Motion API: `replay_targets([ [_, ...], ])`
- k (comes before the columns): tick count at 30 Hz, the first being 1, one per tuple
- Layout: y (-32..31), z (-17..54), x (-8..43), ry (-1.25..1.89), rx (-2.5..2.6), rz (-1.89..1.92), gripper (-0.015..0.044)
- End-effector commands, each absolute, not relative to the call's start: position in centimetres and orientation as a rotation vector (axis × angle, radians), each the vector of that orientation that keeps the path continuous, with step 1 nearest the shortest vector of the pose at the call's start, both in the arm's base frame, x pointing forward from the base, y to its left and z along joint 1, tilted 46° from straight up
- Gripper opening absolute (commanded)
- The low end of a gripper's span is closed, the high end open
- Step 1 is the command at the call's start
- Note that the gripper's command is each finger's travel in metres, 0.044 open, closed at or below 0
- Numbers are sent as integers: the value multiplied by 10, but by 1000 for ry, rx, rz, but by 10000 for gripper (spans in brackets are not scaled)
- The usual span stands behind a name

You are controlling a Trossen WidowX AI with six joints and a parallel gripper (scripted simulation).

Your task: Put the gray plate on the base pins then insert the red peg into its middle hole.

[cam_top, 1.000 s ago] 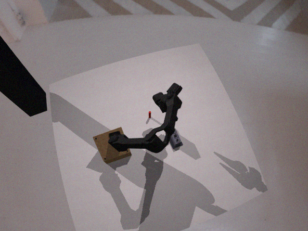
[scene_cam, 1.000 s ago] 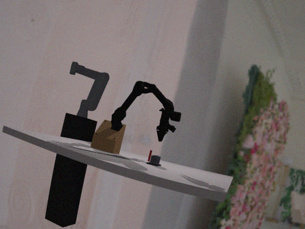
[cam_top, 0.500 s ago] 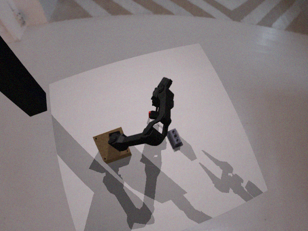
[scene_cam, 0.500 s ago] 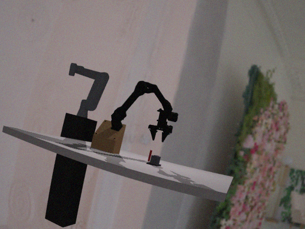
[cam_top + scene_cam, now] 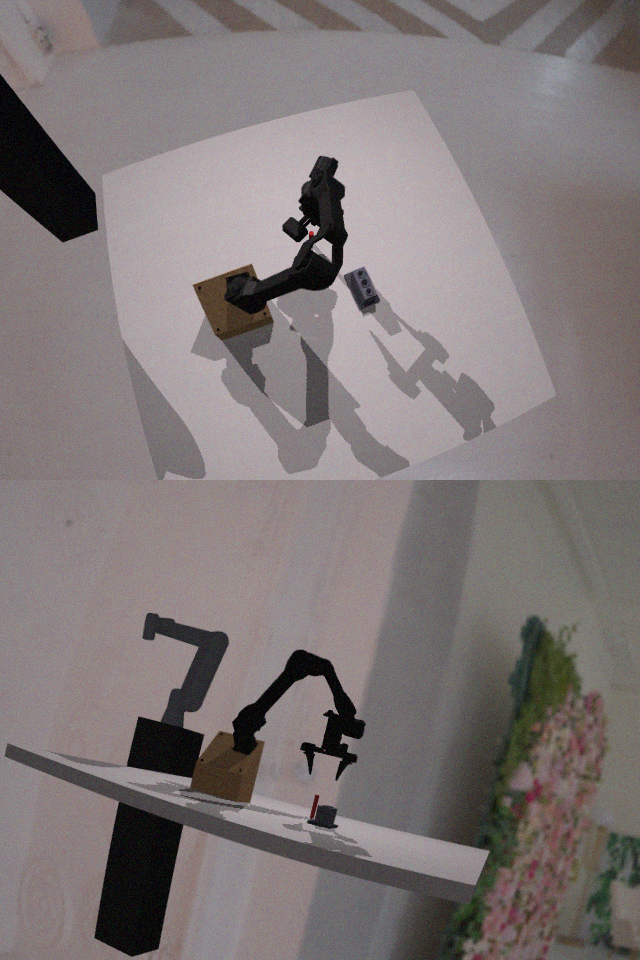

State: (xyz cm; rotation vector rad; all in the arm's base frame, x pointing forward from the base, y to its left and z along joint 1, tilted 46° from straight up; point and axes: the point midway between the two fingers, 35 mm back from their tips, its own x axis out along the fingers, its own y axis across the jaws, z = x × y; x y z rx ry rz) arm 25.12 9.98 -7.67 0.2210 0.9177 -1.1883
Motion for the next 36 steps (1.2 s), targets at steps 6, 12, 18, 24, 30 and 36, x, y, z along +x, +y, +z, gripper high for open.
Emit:
replay_targets([
  [6, 79, -98, 250, 894, 251, -1218, 440],
  [12, 76, -100, 250, 894, 251, -1218, 440],
  [18, 66, -110, 250, 893, 250, -1218, 440],
  [24, 63, -114, 251, 894, 250, -1218, 440],
  [30, 56, -121, 252, 896, 251, -1219, 440],
  [36, 49, -128, 252, 895, 251, -1218, 440],
])
